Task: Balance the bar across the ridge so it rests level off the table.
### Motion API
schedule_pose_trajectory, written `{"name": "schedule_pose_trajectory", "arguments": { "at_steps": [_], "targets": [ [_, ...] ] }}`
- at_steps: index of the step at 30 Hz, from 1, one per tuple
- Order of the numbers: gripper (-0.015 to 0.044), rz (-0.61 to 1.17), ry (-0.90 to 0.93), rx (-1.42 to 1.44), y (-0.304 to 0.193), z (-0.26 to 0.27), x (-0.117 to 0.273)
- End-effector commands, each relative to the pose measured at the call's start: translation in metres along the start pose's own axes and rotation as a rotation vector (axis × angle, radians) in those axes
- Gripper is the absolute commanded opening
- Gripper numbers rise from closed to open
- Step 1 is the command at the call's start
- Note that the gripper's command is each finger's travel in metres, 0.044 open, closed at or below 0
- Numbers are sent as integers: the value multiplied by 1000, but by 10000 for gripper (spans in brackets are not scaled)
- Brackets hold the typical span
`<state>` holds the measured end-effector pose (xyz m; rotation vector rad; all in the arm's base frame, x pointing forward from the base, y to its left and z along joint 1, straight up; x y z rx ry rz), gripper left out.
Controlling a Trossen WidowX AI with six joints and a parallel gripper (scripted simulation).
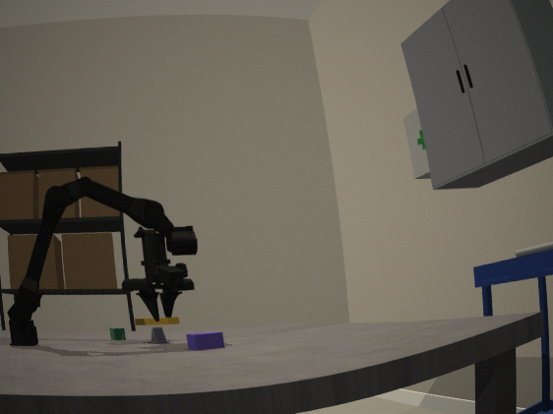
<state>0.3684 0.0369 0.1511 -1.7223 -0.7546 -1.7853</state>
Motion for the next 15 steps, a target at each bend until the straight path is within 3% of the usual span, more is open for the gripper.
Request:
{"name": "schedule_pose_trajectory", "arguments": {
  "at_steps": [1,15],
  "targets": [
    [0,4,-1,-2,0,0,-2],
    [0,4,-1,-2,0,0,-3]
  ]
}}
Point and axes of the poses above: the point midway between the two fingers, 35 mm back from their tips, its own x axis back along the fingers, its own z axis across the jaws, y = z × x, the point moved 5 cm from there along x, back along the fingers, and after that the axes turned 12 degrees about x, right-handed, at the moved point
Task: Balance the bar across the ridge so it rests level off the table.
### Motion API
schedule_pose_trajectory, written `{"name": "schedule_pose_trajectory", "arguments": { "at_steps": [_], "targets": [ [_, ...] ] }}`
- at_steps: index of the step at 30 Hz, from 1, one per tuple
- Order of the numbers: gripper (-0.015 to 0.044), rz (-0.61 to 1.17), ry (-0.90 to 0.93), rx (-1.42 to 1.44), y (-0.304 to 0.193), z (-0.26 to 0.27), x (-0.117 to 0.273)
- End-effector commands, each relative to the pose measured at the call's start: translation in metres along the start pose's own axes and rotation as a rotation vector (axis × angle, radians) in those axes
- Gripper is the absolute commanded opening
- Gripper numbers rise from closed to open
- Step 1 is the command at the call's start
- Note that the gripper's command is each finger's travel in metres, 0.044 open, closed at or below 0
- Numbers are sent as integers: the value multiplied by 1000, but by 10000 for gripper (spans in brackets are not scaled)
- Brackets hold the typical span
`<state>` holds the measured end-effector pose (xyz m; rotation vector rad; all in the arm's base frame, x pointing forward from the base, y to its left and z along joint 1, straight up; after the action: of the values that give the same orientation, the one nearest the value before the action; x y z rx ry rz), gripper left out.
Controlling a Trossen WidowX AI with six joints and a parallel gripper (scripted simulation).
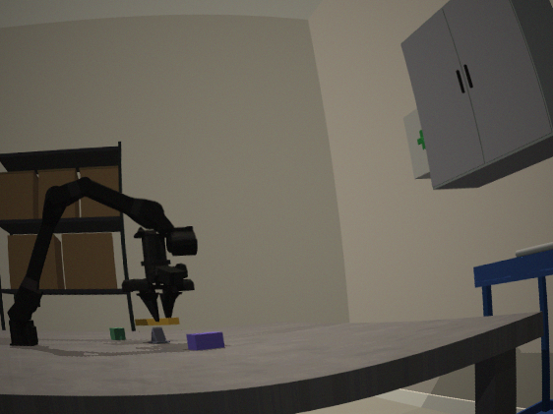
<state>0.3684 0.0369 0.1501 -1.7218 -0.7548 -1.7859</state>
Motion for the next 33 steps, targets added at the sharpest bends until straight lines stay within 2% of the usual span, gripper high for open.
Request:
{"name": "schedule_pose_trajectory", "arguments": {
  "at_steps": [1,33],
  "targets": [
    [0,5,-1,-2,0,0,-2],
    [0,5,-1,-2,-1,0,-5]
  ]
}}
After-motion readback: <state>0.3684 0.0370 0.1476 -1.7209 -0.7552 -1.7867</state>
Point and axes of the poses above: the point midway between the two fingers, 35 mm back from their tips, its own x axis back along the fingers, its own z axis across the jaws, y = z × x, the point moved 5 cm from there along x, back along the fingers, and after that the axes turned 12 degrees about x, right-handed, at the moved point
